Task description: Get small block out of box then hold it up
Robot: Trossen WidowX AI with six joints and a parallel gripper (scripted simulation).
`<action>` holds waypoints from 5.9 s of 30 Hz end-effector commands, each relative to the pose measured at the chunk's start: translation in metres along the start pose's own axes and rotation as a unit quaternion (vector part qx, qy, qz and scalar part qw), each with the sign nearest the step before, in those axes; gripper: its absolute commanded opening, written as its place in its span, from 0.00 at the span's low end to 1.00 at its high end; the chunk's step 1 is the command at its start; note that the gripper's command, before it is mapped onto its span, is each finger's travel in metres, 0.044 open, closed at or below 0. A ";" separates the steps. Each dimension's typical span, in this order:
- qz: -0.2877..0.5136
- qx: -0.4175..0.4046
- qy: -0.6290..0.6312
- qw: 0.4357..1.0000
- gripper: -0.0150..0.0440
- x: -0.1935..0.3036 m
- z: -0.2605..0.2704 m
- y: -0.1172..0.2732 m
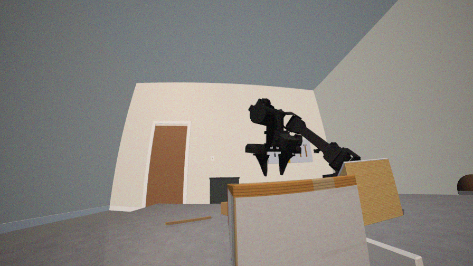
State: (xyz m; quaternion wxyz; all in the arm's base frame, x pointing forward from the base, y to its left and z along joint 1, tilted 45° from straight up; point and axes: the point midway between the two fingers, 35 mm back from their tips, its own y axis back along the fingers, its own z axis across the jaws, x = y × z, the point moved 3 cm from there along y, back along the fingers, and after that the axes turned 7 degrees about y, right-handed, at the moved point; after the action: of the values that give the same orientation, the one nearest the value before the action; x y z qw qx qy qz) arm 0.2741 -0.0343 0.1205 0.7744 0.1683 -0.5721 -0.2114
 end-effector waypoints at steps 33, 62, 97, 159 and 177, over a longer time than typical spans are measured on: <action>0.092 0.199 0.574 0.789 0.74 0.037 0.068 -0.003; -0.186 0.186 -0.531 0.806 0.74 0.054 0.047 -0.029; -0.267 -0.063 -0.941 -0.198 0.74 0.055 0.048 -0.053; -0.090 -0.200 -0.574 -0.789 0.74 0.006 0.059 -0.124; -0.094 -0.197 -0.573 -0.790 0.74 0.000 0.061 -0.151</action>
State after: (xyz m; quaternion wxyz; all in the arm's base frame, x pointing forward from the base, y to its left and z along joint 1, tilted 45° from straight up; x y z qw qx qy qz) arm 0.1972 -0.1630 0.0666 0.9265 0.3520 -0.0695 0.1135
